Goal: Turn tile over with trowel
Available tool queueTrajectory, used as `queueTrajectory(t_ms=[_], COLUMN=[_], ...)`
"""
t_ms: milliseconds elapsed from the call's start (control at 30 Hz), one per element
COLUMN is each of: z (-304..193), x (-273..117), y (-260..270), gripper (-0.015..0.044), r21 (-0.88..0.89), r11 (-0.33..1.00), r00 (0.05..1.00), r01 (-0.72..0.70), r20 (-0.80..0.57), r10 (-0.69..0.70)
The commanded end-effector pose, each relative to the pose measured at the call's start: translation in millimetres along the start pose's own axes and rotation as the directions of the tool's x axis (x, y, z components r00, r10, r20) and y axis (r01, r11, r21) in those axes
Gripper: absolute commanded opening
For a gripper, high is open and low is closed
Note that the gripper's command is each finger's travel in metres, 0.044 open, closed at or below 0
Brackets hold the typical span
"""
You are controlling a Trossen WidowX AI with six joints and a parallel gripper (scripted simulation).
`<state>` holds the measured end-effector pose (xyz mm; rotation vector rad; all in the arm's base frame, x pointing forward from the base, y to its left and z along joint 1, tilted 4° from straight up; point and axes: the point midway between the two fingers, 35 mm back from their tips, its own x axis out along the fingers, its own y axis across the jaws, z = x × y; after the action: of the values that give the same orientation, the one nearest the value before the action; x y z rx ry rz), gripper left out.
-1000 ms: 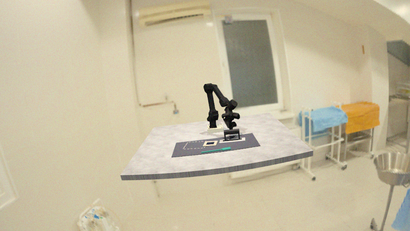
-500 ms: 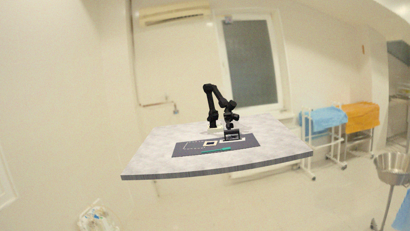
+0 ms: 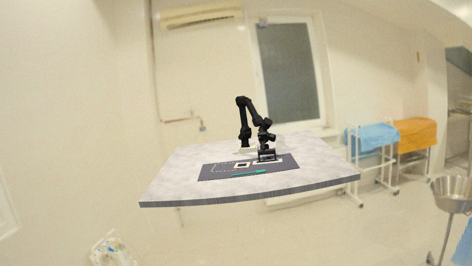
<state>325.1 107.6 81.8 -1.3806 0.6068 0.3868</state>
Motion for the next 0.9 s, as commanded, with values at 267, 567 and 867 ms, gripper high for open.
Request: queueTrajectory(t_ms=[267,567,867], z=[0,-1,-1], x=[19,34,36], y=[0,1,1], gripper=[0.03,0.03,0.0143], r21=[-0.005,-0.005,-0.005], r11=[1.0,1.0,1.0], r00=[1.0,1.0,1.0], r01=[-0.002,-0.001,0.0], r20=[0.002,0.002,0.002], r10=[0.002,0.001,0.0])
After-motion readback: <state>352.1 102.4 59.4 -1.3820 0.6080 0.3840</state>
